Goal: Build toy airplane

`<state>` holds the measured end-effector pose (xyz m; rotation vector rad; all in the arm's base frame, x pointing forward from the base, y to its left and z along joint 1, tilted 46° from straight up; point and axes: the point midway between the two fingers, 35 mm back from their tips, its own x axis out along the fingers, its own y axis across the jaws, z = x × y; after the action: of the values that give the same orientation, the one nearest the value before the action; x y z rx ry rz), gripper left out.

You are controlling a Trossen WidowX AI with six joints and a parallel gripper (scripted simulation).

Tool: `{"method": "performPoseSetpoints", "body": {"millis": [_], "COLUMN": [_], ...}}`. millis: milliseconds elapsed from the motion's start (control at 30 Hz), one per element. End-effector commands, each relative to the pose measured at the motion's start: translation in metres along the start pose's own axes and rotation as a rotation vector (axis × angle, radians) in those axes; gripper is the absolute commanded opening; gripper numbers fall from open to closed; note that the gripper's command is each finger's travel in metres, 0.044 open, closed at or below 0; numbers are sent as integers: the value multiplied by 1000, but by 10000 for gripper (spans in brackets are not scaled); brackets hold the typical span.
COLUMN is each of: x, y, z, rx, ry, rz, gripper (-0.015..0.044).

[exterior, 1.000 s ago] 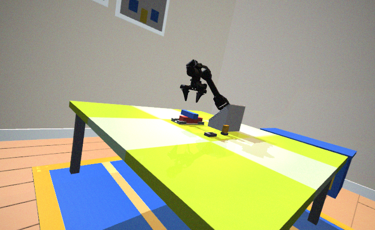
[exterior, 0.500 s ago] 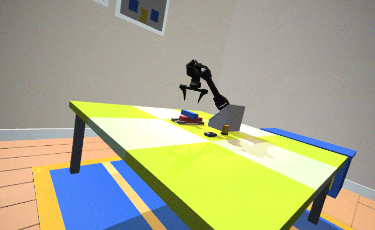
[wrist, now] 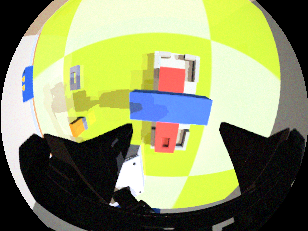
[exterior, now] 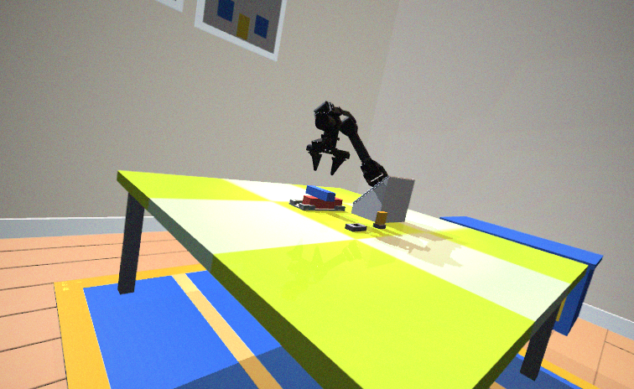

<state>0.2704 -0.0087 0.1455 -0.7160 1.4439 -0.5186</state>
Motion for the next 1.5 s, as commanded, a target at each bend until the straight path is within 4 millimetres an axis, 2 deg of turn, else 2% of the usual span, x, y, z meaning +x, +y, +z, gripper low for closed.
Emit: {"method": "performPoseSetpoints", "body": {"millis": [0, 67, 133, 267, 367, 433, 533, 667, 733, 900, 1067, 1233, 1333, 1467], "x": [0, 0, -3, -10, -13, -14, -12, -5, -3, -1, 52, 55, 68, 69], "y": [1, 6, 24, 80, 124, 161, 204, 255, 262, 262, 262, 262, 262, 262], "z": [0, 2, 5, 9, 3, -7, -26, -61, -66, -66, -66, -66, -66, -66], "rx": [30, 26, 13, -25, -29, -20, -5, 24, 29, 29, 30, 30, 30, 30], "ry": [1, -3, -14, -42, -41, -31, -16, 0, 2, 2, 1, 1, 1, 1], "rz": [2, 6, 17, 48, 63, 66, 57, 23, 16, 16, 15, 15, 14, 14], "gripper": [440, 440, 440, 440, 440, 440, 440, 440, 440, 440, 440, 440, 440, 440]}}
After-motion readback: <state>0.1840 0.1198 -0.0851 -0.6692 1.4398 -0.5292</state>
